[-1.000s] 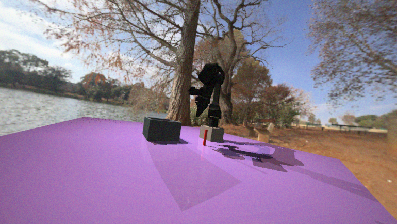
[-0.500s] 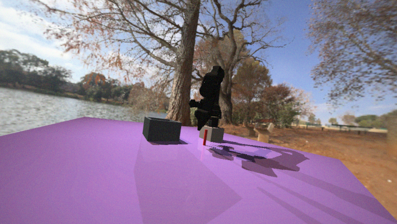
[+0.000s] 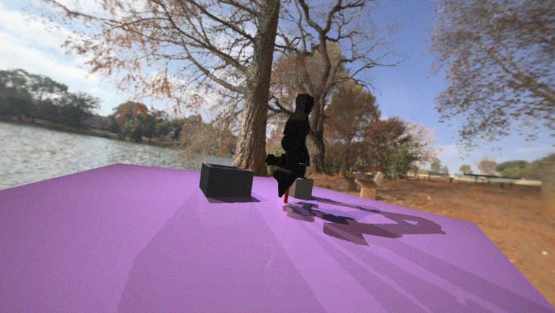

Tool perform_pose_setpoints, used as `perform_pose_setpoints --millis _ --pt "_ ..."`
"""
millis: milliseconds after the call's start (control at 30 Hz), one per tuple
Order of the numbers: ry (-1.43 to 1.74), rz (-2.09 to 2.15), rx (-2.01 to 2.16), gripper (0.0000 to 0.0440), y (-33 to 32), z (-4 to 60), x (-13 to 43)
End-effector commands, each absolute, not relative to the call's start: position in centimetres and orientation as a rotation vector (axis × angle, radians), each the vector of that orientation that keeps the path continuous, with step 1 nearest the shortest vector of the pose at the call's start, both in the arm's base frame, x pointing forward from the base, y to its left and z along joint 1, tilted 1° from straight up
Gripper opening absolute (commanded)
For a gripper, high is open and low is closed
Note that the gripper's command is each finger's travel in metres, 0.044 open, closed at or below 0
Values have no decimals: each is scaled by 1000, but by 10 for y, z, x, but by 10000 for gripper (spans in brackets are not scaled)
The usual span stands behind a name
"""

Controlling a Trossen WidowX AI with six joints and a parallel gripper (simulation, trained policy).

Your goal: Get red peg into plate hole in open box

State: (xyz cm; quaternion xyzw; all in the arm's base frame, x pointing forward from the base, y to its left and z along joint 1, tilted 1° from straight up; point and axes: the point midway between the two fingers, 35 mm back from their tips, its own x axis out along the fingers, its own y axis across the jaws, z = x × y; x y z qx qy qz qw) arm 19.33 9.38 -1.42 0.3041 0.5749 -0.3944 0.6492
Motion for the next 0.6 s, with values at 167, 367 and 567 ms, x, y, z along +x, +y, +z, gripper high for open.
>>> perform_pose_setpoints --millis 167,367,567 --pt "1366 -911 720 133 97 -23 186" --pt "1416 -896 737 0 99 -21 188" --pt "1351 -852 696 0 91 -6 198"
